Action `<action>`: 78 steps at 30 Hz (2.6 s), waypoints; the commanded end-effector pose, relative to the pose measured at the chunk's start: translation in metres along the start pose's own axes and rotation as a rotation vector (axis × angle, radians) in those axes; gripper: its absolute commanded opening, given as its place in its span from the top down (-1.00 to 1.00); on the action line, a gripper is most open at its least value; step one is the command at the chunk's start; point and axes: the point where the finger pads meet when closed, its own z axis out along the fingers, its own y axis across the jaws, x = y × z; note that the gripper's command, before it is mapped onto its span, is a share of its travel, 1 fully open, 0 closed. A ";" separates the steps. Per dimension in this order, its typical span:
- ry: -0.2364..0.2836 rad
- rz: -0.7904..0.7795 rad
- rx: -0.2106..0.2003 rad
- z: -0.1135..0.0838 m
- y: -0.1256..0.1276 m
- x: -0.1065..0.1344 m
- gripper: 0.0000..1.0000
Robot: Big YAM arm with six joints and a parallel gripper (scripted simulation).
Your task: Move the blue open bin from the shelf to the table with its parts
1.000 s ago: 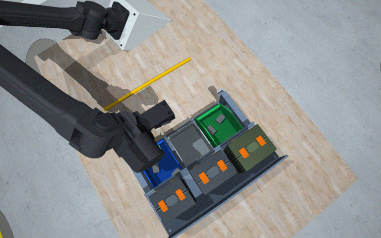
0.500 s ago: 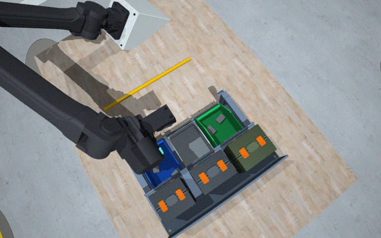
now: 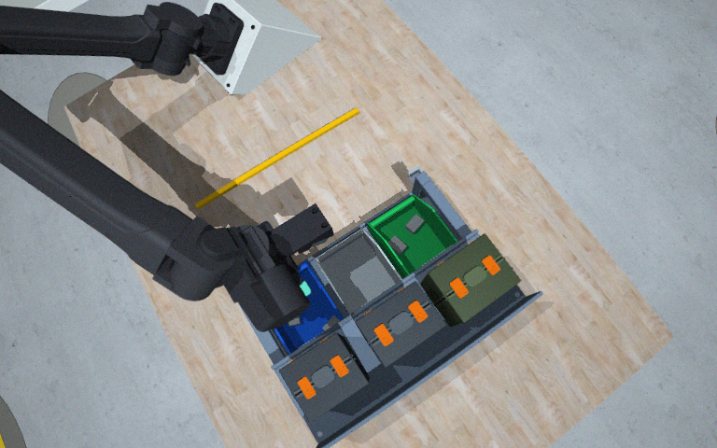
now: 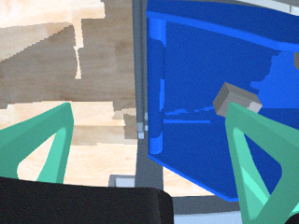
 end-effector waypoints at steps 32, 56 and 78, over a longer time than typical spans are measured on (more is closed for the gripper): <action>-0.003 -0.008 0.035 0.002 -0.011 -0.001 -0.81; -0.004 -0.010 0.035 0.002 -0.012 -0.002 -0.81; -0.004 -0.004 0.046 -0.003 -0.017 -0.004 -0.81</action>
